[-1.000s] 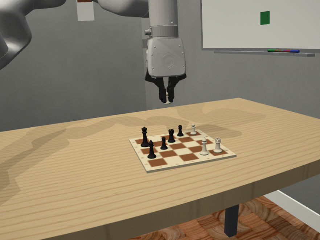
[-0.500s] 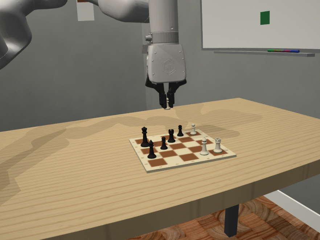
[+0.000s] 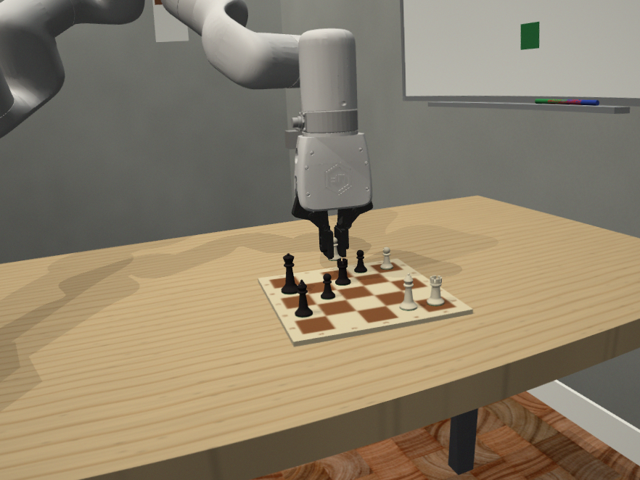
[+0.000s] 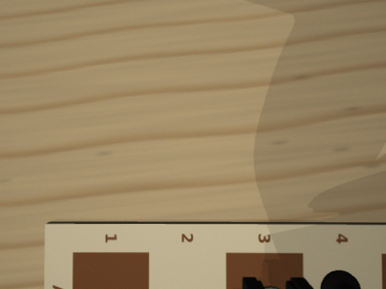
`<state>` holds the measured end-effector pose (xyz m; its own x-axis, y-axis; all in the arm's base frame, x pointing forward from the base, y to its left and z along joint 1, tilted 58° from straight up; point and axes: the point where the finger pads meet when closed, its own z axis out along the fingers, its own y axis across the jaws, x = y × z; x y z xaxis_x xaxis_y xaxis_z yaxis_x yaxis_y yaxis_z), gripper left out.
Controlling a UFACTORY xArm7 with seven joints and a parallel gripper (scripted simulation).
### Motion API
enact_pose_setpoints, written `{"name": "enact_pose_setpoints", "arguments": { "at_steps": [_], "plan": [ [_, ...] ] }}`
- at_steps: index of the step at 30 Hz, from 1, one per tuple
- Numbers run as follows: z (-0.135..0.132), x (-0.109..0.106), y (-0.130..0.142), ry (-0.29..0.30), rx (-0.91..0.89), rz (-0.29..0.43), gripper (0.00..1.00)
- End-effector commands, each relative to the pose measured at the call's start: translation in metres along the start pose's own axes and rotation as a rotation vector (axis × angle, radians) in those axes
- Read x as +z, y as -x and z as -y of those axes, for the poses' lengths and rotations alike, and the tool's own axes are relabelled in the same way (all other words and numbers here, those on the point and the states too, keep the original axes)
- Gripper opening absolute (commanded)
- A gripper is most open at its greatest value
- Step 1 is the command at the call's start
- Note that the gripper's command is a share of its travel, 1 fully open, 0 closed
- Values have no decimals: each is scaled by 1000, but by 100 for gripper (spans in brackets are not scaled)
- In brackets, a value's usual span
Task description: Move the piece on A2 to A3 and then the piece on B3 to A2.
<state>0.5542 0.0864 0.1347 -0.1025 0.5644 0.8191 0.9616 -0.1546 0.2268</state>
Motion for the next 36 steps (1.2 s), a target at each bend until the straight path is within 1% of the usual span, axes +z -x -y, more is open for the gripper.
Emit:
{"name": "enact_pose_setpoints", "arguments": {
  "at_steps": [1,7,36],
  "plan": [
    [-4,11,2,8,0,4,0],
    [-4,19,2,8,0,4,0],
    [-4,19,2,8,0,4,0]
  ]
}}
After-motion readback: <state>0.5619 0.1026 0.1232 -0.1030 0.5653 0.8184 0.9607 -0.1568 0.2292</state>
